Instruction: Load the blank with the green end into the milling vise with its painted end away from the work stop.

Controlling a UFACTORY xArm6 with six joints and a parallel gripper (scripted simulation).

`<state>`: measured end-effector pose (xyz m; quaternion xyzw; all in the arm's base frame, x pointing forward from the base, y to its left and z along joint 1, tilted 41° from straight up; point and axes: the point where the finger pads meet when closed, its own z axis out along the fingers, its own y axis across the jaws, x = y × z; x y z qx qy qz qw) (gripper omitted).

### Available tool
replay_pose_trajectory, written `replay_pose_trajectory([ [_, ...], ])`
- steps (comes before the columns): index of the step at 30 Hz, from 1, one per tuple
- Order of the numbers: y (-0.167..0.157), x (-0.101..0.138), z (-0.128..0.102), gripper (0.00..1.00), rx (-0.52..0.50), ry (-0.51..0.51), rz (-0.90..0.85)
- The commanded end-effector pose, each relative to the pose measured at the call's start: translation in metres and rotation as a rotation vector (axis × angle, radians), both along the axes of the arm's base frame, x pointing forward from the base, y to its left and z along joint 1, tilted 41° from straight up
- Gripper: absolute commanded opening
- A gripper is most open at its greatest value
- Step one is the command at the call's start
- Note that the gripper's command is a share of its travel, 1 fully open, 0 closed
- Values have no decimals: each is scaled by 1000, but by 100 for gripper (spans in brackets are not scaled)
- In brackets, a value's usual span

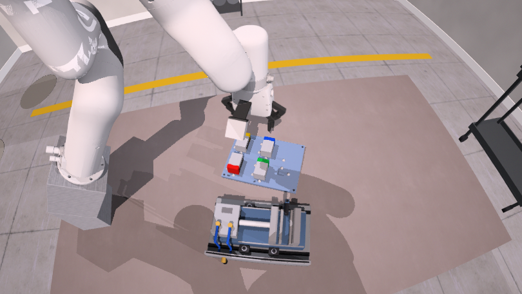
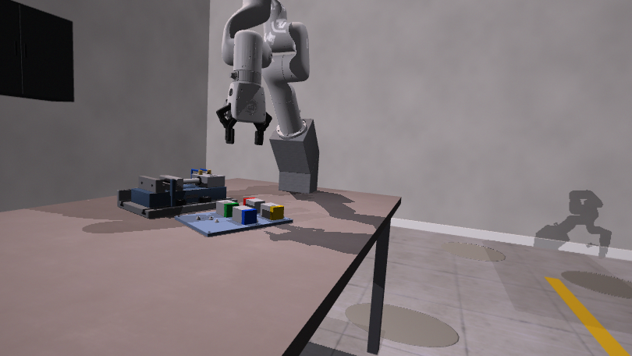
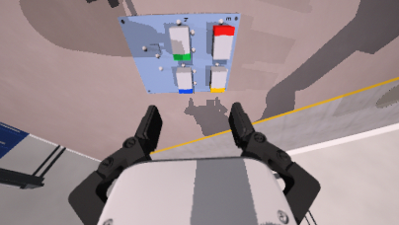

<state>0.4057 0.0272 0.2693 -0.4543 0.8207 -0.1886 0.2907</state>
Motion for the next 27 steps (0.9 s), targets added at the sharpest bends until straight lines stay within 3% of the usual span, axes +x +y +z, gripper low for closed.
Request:
replay_pose_trajectory([
  [1,0,0,1,100,0,-3,0],
  [7,0,0,1,100,0,-3,0],
  [17,-5,28,-34,100,0,-3,0],
  [27,-5,25,-32,100,1,-2,1],
])
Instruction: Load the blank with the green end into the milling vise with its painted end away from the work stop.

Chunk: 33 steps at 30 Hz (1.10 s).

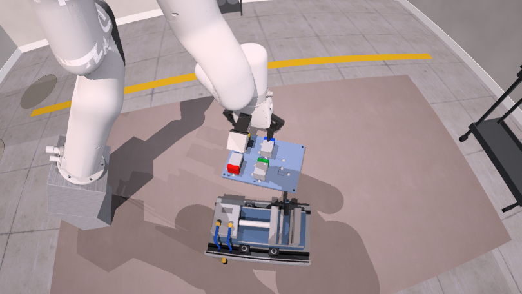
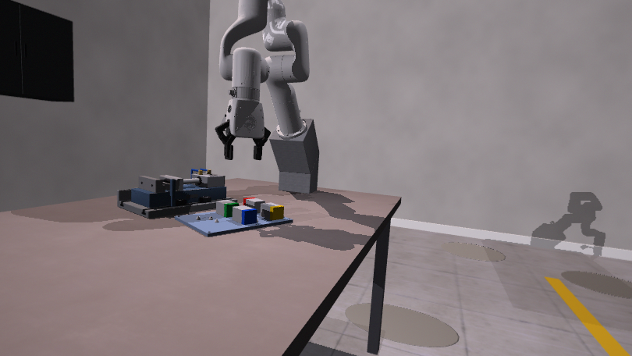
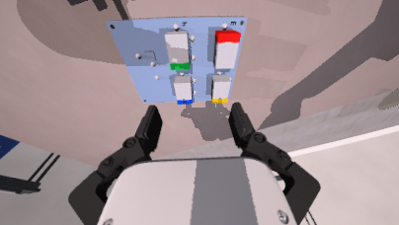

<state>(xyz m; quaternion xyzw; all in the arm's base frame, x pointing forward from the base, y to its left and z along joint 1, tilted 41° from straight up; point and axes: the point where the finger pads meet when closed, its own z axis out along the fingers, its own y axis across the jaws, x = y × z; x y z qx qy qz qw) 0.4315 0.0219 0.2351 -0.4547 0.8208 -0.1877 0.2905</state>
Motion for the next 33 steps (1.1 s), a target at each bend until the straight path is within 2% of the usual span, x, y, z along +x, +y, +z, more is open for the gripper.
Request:
replay_pose_trajectory([
  [1,0,0,3,100,0,-3,0],
  [33,1,-4,9,100,-1,-4,-1],
])
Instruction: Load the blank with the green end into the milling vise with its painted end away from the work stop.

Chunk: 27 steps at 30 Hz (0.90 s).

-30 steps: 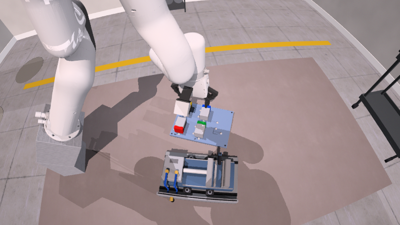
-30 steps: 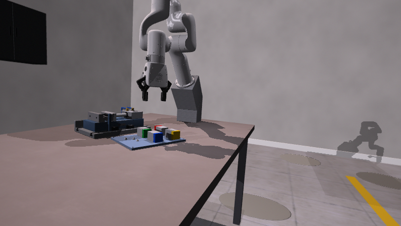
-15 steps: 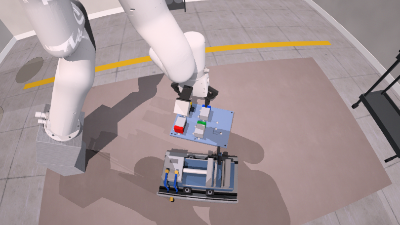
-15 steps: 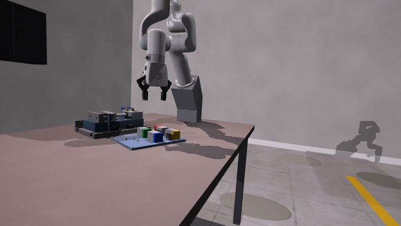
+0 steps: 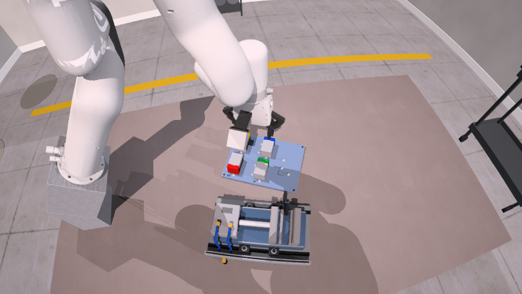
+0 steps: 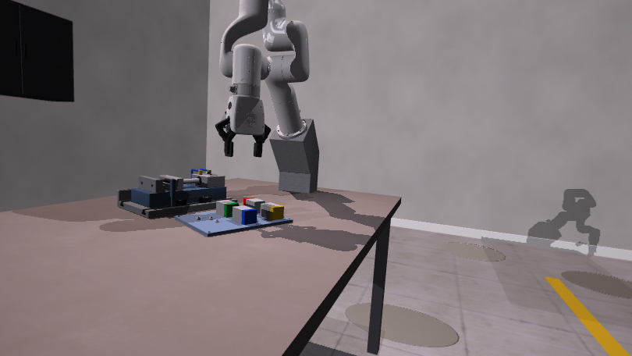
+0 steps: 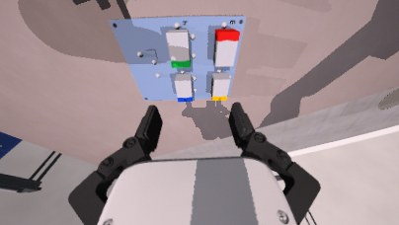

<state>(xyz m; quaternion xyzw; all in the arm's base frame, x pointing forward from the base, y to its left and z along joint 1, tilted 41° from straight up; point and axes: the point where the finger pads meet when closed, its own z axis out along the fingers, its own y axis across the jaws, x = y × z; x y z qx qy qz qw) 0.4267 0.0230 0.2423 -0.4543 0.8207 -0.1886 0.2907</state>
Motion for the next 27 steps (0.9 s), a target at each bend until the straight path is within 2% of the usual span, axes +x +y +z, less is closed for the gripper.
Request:
replay_pose_trajectory([
  [1,0,0,2,100,0,-3,0],
  [15,0,-1,3,100,0,-3,0],
  [27,22,3,9,100,0,-3,0],
])
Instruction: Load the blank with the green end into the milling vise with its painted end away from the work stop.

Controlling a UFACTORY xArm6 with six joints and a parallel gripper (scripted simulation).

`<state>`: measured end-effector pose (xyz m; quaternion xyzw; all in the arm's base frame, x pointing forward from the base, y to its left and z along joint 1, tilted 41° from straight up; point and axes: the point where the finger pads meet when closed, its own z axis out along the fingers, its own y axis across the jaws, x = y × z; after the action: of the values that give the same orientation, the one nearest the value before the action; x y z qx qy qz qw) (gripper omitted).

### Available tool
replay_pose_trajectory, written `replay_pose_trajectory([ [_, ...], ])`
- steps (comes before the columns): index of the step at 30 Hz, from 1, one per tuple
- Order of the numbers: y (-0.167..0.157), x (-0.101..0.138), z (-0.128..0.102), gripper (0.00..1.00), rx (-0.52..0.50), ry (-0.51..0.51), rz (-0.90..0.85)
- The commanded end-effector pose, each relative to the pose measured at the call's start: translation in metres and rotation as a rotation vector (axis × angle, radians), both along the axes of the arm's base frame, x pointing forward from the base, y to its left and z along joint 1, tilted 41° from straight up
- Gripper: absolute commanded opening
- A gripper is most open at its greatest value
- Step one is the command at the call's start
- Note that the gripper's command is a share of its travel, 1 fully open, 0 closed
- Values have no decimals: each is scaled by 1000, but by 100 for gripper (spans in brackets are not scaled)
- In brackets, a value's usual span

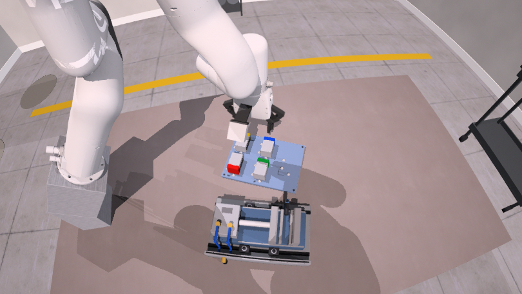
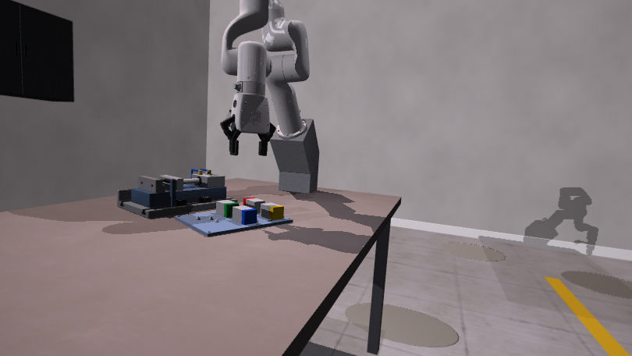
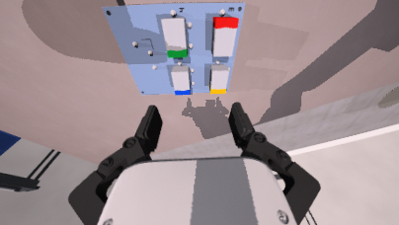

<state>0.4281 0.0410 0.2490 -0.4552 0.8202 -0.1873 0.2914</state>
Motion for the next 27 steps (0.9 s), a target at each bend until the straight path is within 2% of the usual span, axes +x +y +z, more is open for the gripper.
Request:
replay_pose_trajectory([
  [1,4,1,2,100,-2,-3,-3],
  [27,0,1,1,100,-2,-3,-3],
])
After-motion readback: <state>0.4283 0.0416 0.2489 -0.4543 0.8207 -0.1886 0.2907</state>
